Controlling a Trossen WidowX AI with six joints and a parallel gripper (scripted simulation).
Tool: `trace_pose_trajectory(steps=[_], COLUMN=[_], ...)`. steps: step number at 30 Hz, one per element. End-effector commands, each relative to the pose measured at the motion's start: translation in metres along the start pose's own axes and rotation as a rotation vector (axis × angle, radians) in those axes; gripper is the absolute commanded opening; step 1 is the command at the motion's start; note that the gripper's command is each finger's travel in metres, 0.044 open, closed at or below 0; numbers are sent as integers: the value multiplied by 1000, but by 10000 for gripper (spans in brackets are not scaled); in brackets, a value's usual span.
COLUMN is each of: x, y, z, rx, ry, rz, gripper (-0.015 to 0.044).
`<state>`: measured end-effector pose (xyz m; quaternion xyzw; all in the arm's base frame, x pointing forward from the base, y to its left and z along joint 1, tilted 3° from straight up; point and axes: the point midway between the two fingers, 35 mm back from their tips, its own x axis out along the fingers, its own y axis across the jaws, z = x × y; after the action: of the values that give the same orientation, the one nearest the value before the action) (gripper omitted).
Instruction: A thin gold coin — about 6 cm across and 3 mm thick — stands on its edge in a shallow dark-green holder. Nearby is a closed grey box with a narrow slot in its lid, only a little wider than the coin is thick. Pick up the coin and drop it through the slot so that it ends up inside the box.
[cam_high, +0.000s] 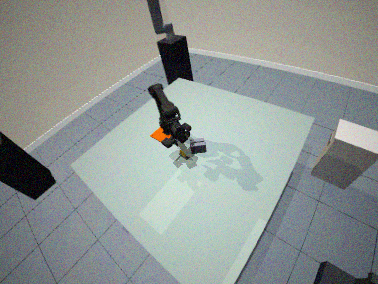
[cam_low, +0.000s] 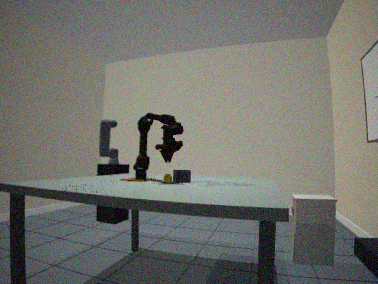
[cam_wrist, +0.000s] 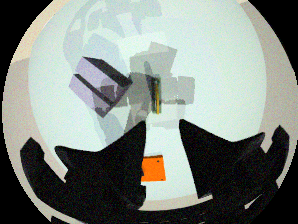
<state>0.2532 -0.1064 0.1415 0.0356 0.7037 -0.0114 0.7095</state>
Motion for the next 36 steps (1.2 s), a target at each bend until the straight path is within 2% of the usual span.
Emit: trace_pose_trajectory(steps=[1,36], x=[26,83], y=[1,0], z=[-1,1], rx=[-1,-2], ry=[20,19], rz=[3,1], gripper=[161,161])
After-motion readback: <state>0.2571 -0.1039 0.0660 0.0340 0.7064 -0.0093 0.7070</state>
